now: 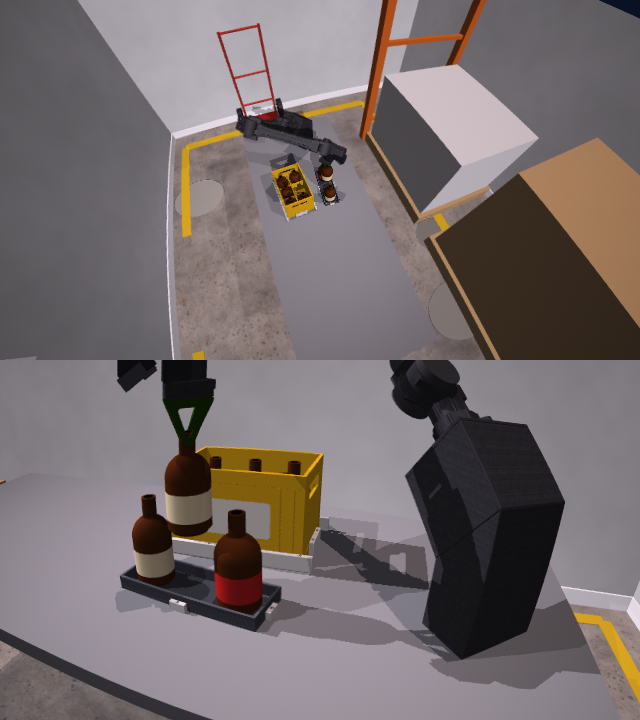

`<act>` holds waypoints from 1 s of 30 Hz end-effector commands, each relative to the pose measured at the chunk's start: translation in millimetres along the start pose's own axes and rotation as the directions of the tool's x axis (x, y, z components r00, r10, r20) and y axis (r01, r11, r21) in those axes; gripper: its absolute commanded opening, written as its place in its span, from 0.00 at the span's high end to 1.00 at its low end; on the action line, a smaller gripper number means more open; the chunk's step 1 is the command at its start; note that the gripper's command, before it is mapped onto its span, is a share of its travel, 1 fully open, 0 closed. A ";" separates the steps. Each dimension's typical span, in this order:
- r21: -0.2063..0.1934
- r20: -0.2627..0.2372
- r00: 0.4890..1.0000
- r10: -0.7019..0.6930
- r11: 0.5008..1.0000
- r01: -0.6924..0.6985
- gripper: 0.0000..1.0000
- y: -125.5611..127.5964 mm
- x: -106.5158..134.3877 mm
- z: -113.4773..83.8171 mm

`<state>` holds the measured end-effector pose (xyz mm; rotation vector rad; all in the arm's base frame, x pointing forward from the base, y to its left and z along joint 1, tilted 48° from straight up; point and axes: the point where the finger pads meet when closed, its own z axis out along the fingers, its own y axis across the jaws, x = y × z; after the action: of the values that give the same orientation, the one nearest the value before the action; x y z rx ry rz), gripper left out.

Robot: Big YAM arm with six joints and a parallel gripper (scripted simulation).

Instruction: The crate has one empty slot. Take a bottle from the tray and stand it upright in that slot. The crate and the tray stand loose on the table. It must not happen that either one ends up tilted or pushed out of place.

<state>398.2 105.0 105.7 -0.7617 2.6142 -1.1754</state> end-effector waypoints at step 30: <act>-0.005 0.056 0.998 0.040 0.999 -0.040 1.00 -11.1 -18.0 -31.7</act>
<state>396.0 108.7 109.9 -0.7553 2.6153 -1.1760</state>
